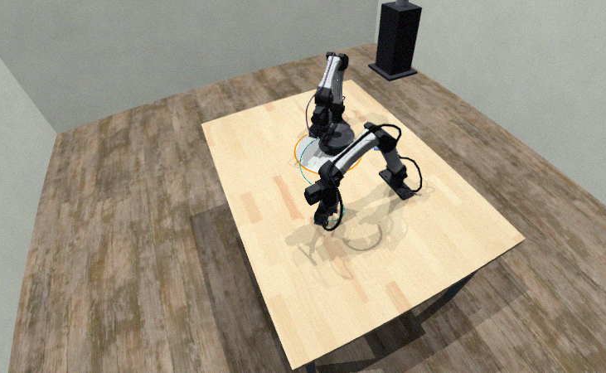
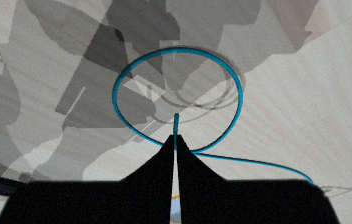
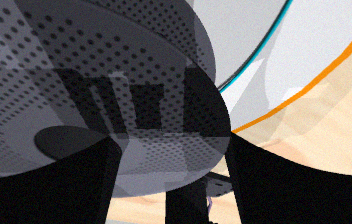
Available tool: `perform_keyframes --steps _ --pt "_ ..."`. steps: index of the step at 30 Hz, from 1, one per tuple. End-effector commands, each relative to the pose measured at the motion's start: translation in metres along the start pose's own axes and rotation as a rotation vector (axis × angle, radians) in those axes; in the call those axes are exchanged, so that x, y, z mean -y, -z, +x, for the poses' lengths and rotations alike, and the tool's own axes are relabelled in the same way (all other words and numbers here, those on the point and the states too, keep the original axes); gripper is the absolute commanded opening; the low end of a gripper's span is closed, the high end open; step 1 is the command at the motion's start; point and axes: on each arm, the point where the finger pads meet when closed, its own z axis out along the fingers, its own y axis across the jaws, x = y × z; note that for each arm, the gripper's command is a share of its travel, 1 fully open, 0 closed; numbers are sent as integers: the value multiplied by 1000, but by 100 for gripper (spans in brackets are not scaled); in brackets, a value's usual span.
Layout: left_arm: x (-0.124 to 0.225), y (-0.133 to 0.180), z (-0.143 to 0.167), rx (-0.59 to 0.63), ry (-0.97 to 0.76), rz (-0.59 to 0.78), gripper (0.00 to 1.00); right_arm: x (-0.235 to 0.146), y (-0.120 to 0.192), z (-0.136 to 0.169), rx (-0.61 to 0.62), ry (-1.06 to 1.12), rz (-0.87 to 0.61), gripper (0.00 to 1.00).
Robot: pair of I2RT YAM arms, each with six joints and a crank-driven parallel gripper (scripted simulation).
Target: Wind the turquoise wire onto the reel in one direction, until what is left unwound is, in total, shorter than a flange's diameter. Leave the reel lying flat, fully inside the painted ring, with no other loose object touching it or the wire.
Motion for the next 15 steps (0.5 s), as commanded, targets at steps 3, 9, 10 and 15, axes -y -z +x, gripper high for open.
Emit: perform_keyframes --steps 3,9,10,15 --pt "6 1 -4 18 -100 6 0 -54 -6 15 2 -440 -3 75" --pt "8 -2 -4 18 -167 6 0 -78 -5 -2 -7 -714 -4 75" --pt "8 -2 -5 18 -172 6 0 -79 -6 -11 -10 -765 -5 75" --pt "8 -1 -7 18 -171 6 0 -74 -6 -23 -27 -1011 -11 75"
